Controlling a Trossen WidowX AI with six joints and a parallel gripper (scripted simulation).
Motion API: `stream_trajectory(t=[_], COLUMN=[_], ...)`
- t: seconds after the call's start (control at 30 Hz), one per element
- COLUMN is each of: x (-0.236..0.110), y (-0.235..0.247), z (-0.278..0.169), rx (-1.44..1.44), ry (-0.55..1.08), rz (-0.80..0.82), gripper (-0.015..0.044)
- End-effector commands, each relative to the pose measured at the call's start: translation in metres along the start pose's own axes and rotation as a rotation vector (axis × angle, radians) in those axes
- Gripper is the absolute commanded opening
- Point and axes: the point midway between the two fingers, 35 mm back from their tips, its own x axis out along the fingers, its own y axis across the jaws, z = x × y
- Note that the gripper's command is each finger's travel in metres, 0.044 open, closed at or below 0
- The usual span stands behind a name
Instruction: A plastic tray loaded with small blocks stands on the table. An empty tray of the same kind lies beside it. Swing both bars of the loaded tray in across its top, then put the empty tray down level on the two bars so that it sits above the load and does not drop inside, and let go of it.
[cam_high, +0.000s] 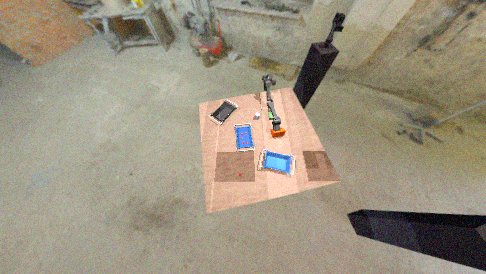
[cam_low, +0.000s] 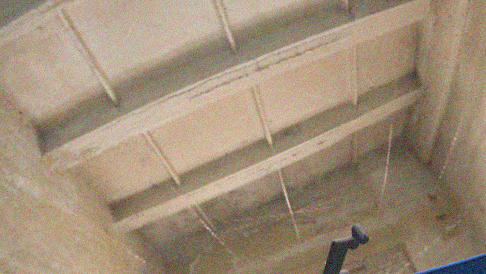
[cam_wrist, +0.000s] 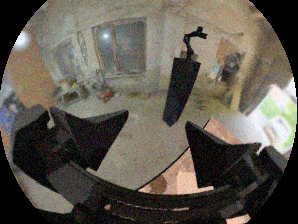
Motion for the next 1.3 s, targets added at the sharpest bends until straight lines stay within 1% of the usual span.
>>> stream_trajectory(t=[0.0,0.2,0.37,0.4,0.43,0.47,0.63,0.8,0.87,1.07,1.27], x=[0.000,-0.001,-0.019,-0.023,-0.010,-0.011,-0.027,-0.034,-0.040,-0.077,-0.136], y=[0.000,0.000,0.001,0.001,0.001,0.002,0.011,0.012,0.011,0.006,0.000], z=[0.000,0.002,0.040,0.048,0.022,0.025,0.068,0.091,0.110,0.185,0.259], rx=[0.000,-0.002,-0.037,-0.044,-0.024,-0.009,0.174,0.280,0.356,0.560,0.717], ry=[0.000,0.000,-0.005,-0.005,0.005,-0.003,-0.097,-0.152,-0.198,-0.367,-0.553], rz=[0.000,0.001,0.024,0.028,0.013,0.020,0.106,0.153,0.190,0.337,0.554], gripper=[0.0374,0.0216,0.0085,0.0085,0.0085,0.0085,0.0085,0.0085,0.0085,0.0085,0.0085])
